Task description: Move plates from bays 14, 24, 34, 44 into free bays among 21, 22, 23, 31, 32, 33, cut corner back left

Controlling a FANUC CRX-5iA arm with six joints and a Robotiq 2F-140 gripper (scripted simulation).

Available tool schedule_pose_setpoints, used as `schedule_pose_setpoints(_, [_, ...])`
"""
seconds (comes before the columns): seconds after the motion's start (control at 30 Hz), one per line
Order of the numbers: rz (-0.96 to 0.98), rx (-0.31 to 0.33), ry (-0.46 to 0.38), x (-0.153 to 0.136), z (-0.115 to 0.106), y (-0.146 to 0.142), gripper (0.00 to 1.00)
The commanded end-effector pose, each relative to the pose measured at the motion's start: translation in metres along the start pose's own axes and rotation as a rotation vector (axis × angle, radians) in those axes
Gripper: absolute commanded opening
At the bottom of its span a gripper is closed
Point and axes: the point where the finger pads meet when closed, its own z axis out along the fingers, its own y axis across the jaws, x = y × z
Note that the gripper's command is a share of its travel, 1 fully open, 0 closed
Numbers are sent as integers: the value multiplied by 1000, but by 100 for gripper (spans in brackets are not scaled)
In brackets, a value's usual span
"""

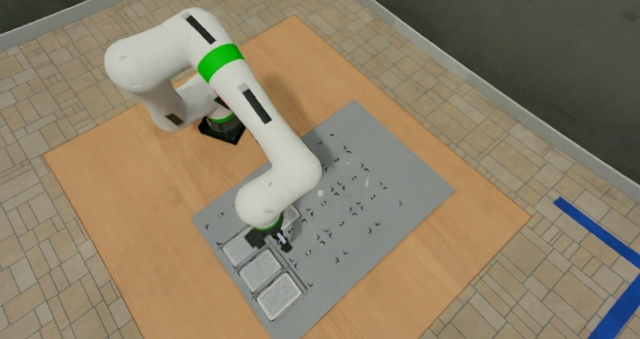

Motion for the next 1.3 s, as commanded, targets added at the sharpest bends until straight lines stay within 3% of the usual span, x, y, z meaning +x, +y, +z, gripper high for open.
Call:
schedule_pose_setpoints(0.0, [0, 1, 0, 5, -1, -7, 70])
schedule_pose_setpoints(1.27, [0, 2, 1, 88, -1, -115, 70])
